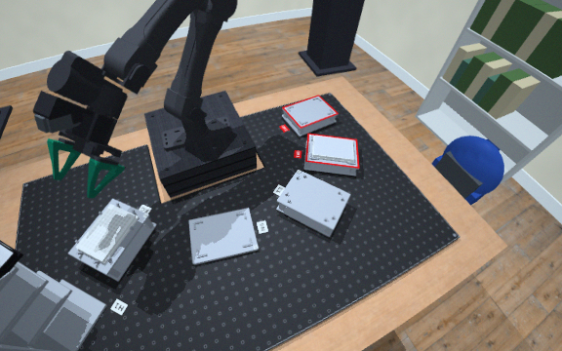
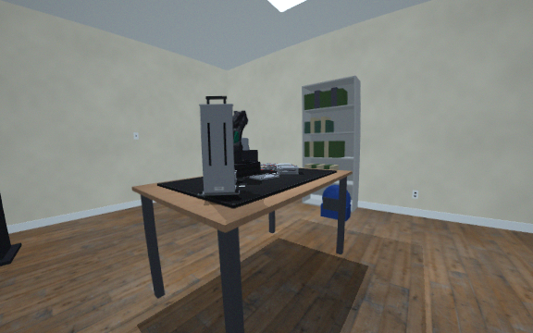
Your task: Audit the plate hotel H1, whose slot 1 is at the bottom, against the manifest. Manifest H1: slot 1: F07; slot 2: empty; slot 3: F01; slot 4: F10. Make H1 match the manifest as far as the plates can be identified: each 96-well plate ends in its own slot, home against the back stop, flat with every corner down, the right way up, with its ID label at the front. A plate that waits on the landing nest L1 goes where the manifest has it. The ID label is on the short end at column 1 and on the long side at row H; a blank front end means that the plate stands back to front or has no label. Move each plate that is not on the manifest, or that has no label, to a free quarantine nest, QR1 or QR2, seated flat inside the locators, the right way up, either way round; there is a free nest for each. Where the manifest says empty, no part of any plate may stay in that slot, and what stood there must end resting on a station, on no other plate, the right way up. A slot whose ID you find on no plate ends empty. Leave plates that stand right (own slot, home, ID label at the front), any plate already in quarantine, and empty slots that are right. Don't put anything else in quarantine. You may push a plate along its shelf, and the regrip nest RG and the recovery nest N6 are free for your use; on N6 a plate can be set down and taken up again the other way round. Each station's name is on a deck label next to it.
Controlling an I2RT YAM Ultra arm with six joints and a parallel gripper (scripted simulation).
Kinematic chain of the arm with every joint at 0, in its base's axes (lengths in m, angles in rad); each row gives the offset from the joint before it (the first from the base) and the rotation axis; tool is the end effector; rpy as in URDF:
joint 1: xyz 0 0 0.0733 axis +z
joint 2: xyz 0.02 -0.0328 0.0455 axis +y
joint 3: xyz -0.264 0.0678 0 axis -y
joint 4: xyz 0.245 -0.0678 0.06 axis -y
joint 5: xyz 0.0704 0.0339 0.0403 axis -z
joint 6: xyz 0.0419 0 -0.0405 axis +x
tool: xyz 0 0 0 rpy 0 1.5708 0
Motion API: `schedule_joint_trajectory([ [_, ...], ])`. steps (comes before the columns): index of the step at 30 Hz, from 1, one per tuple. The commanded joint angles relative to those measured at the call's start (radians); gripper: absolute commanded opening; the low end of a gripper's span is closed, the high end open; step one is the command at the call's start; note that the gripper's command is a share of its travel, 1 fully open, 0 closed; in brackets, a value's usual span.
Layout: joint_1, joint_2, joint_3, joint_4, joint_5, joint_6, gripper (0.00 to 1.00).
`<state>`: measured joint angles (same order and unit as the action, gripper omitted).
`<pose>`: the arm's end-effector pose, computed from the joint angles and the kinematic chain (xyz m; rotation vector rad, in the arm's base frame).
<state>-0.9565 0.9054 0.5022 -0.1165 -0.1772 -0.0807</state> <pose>0.1238 -0.1608 0.2299 0.7962 1.9567 -0.4437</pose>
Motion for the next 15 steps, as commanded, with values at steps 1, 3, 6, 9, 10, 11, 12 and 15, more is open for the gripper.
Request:
schedule_joint_trajectory([
  [1,-0.047,0.012,0.022,0.023,-0.079,-0.045,1.0],
  [3,-0.063,0.019,0.025,0.025,-0.093,-0.053,1.0],
  [6,-0.062,0.019,0.025,0.025,-0.093,-0.053,1.0],
  [9,-0.063,0.019,0.025,0.025,-0.093,-0.053,1.0],
  [10,-0.063,0.019,0.025,0.025,-0.093,-0.053,1.0],
  [11,-0.063,0.019,0.025,0.025,-0.093,-0.053,1.0],
  [12,-0.062,0.023,0.013,0.041,-0.093,-0.053,1.0],
  [15,-0.061,0.037,-0.023,0.09,-0.092,-0.052,1.0],
])
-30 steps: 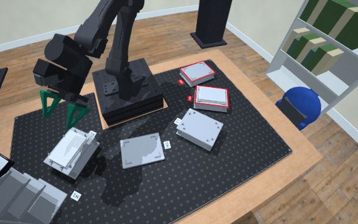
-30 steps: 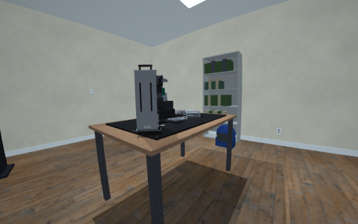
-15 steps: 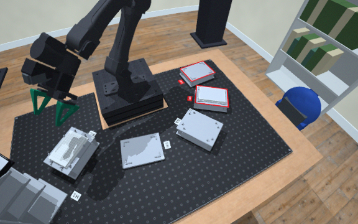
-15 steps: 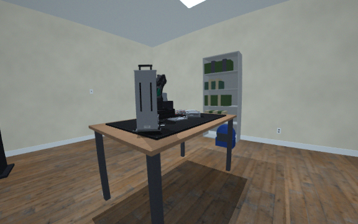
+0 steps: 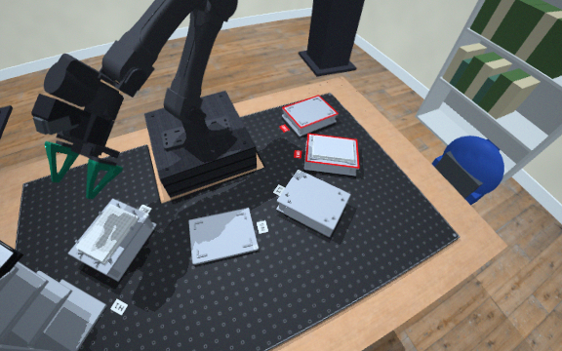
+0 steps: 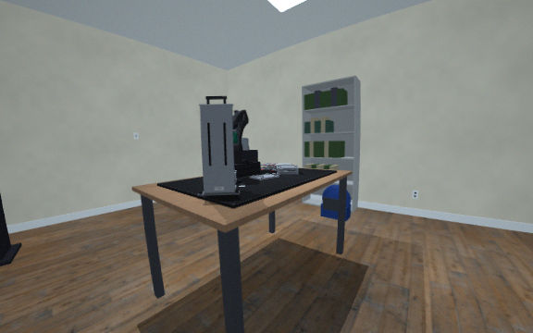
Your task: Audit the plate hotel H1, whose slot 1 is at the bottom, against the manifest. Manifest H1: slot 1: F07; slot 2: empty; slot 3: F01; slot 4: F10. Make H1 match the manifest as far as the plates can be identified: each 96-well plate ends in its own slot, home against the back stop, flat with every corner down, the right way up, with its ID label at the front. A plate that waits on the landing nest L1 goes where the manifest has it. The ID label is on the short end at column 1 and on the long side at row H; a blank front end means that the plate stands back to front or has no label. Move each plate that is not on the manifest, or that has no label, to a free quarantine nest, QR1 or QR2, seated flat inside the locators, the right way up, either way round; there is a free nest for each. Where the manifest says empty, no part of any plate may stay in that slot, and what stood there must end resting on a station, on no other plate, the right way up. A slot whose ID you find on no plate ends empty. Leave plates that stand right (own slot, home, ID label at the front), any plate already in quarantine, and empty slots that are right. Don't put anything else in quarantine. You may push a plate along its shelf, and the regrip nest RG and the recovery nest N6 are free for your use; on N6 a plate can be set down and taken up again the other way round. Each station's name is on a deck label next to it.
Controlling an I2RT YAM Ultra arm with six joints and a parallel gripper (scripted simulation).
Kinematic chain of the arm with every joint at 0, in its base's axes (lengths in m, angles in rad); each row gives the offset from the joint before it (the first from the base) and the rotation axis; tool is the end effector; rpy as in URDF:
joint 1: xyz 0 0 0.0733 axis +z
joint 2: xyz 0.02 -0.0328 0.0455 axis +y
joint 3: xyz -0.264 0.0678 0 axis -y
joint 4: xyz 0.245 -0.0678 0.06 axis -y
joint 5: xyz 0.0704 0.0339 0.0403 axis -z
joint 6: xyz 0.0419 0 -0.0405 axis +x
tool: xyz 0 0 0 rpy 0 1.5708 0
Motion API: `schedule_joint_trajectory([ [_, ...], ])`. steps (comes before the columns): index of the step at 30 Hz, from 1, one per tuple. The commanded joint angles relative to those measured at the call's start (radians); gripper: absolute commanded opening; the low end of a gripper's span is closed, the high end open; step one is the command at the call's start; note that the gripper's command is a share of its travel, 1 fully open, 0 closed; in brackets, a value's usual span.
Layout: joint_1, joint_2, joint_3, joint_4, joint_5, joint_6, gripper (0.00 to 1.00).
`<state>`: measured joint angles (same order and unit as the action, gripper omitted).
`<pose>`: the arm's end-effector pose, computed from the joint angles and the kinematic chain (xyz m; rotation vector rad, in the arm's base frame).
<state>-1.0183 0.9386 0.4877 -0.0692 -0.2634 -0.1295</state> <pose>0.1187 -0.1697 0.2238 0.7548 1.9590 -0.4259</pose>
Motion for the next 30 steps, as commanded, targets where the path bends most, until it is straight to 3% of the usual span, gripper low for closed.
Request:
schedule_joint_trajectory([
  [1,0.001,0.009,-0.02,0.06,-0.006,-0.003,1.0],
  [11,0.005,0.086,-0.131,0.248,-0.002,-0.001,1.0],
  [13,0.005,0.086,-0.131,0.248,-0.002,-0.001,1.0],
  [21,0.009,0.188,-0.21,0.43,0.001,0.001,1.0],
  [30,0.008,0.189,-0.213,0.434,0.001,0.001,1.0],
])
